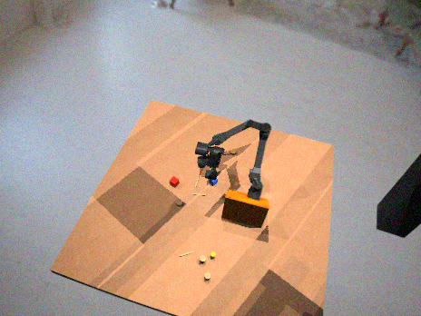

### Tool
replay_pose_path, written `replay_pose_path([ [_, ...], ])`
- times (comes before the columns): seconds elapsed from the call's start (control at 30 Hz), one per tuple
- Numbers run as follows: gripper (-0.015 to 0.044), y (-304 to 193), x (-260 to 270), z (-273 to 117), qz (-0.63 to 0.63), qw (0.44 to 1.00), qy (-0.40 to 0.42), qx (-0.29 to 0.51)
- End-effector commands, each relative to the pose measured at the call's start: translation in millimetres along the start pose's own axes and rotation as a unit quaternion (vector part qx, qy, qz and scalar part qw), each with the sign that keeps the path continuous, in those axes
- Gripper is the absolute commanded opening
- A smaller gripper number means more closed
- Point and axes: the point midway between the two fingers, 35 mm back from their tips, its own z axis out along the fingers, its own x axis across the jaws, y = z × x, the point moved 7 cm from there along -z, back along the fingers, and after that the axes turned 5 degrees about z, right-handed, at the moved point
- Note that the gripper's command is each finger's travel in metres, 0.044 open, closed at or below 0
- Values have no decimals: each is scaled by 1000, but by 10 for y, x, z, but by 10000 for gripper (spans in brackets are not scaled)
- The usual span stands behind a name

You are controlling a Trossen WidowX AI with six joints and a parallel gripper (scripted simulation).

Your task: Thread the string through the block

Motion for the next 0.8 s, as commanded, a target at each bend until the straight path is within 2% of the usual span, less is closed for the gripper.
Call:
replay_pose_path([
  [0.0,368,308,29,-42,-289,957,-2,-1],
  [0.1,440,455,58,-49,-427,904,-2,-1],
  [0.23,440,648,107,-51,-596,803,-3,0],
  [0.33,440,747,138,-48,-675,737,-3,1],
  [0.77,440,764,143,-48,-688,725,-3,1],
])
